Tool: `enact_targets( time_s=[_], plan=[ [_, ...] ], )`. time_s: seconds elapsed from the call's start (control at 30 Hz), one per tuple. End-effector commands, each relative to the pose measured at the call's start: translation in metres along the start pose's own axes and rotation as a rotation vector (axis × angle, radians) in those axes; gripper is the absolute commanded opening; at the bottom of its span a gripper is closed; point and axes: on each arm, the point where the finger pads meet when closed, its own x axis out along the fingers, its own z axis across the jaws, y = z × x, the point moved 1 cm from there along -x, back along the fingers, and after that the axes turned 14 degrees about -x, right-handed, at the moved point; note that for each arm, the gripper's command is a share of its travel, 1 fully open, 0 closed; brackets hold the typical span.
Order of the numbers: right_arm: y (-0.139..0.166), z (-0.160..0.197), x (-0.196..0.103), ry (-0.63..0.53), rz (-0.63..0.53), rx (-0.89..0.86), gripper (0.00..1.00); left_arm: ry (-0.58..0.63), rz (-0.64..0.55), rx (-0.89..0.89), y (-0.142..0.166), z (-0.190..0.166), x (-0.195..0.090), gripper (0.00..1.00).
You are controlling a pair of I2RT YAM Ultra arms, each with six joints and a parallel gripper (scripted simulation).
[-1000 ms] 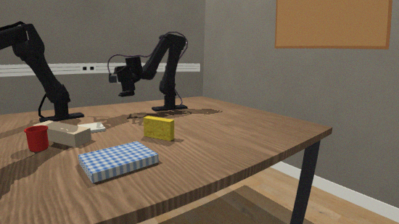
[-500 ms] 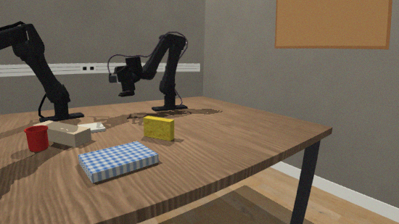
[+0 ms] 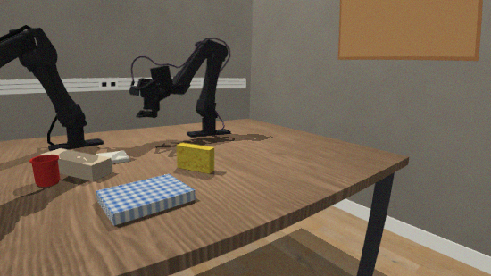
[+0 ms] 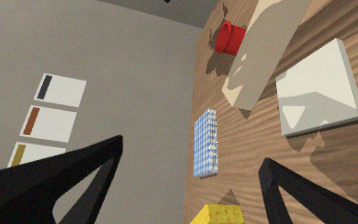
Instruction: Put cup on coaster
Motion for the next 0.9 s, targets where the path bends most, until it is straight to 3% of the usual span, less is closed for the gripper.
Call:
enact_targets(
  time_s=[0.0,0.13,0.6,0.7,0.87],
  plan=[
    [-0.025,0.015,-0.032,-0.109,-0.043,-0.007,1.0,0.128,-0.037,-0.206,-0.016,0.004,0.017,1.0],
    [-0.02,0.015,-0.038,-0.132,-0.03,-0.032,1.0,0.163,-0.038,-0.274,-0.019,0.005,0.021,1.0],
    [0.048,-0.003,-0.114,-0.349,0.143,-0.31,1.0,0.361,-0.006,-0.798,-0.035,0.047,0.047,1.0],
    [0.053,-0.004,-0.119,-0.368,0.155,-0.332,1.0,0.381,0.001,-0.832,-0.035,0.047,0.047,1.0],
    [0.096,-0.018,-0.167,-0.501,0.272,-0.503,1.0,0.463,0.043,-1.048,-0.037,0.067,0.049,1.0]
  ],
)
